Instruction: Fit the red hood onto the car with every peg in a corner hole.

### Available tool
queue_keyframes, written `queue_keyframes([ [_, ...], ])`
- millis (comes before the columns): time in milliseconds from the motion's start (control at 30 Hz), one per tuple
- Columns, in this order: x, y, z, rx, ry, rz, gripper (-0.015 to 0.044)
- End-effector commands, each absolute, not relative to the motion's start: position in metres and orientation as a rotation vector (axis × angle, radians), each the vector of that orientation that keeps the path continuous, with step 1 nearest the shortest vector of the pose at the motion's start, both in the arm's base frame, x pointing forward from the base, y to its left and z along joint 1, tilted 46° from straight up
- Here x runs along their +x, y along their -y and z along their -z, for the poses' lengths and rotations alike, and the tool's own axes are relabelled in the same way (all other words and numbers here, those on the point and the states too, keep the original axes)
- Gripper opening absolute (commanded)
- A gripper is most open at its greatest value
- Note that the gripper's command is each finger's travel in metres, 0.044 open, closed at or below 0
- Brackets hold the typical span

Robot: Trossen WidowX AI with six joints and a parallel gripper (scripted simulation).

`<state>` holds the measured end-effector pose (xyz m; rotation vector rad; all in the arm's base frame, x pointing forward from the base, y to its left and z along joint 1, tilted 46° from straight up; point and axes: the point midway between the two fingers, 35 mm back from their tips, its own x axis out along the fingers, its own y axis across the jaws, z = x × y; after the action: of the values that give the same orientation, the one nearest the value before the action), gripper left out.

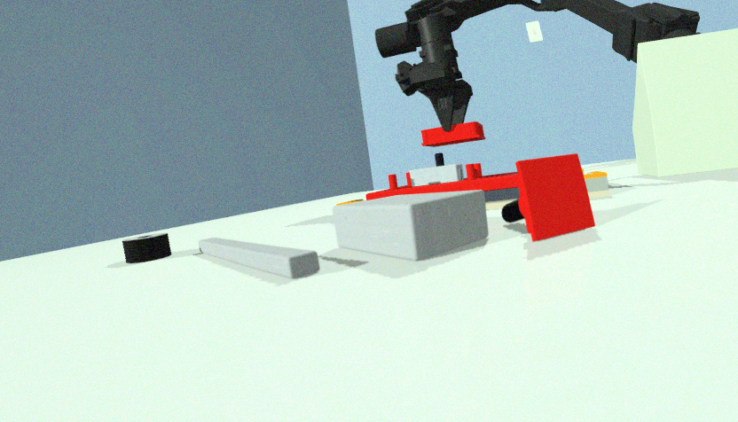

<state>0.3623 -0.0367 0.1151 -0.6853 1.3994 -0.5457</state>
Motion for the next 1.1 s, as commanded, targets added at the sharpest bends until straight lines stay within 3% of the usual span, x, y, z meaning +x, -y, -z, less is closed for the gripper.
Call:
queue_keyframes([
  [0, 0.362, 0.036, -0.115, -0.758, -1.427, 0.490, 0.0000],
  [700, 0.361, 0.034, -0.112, -1.090, -1.546, 0.193, 0.0000],
  [1067, 0.369, 0.071, -0.075, -1.089, -1.546, 0.192, 0.0000],
])
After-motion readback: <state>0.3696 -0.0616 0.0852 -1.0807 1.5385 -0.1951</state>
